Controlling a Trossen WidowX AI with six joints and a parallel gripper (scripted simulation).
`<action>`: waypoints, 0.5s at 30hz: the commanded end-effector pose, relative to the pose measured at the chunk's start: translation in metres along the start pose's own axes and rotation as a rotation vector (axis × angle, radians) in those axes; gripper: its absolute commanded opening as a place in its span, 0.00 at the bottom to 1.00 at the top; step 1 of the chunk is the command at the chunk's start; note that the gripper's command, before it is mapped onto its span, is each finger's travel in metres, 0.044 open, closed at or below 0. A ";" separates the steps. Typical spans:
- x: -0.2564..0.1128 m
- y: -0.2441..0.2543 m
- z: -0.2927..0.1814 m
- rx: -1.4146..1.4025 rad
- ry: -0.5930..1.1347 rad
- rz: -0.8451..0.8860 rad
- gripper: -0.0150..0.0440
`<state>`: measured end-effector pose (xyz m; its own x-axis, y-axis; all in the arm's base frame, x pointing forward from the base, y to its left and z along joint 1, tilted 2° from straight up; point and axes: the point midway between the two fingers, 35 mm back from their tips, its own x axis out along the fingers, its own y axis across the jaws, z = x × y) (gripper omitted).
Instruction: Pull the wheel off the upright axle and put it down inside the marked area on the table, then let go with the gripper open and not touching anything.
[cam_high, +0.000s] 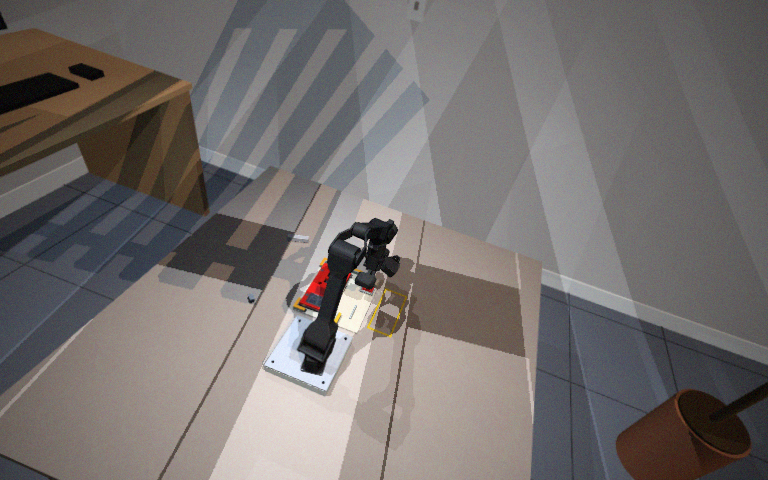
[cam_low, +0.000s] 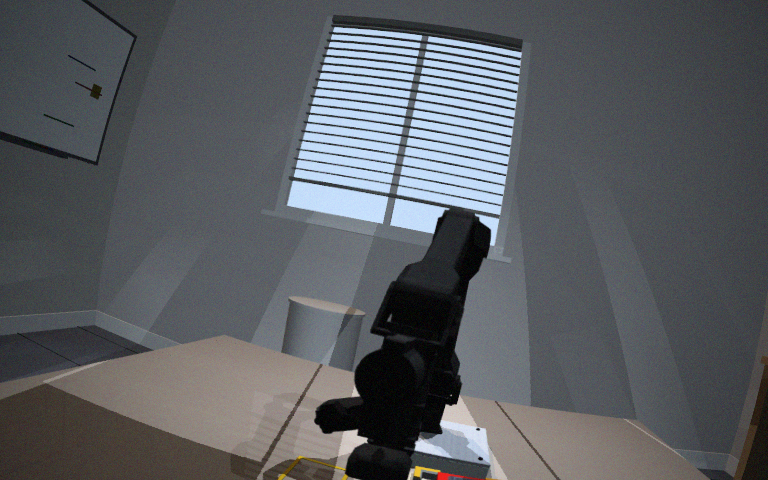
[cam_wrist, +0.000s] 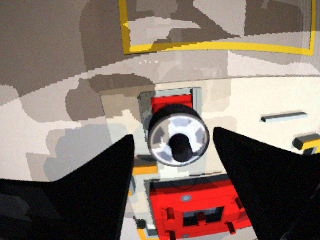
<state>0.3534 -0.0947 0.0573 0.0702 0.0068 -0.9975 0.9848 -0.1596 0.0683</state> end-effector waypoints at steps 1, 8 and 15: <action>0.000 0.000 0.000 0.000 0.000 0.000 0.62; 0.000 0.000 0.000 0.000 0.000 0.000 0.54; -0.001 0.000 0.000 0.000 0.000 0.000 0.26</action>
<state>0.3528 -0.0946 0.0573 0.0674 0.0073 -0.9977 0.9850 -0.1598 0.0653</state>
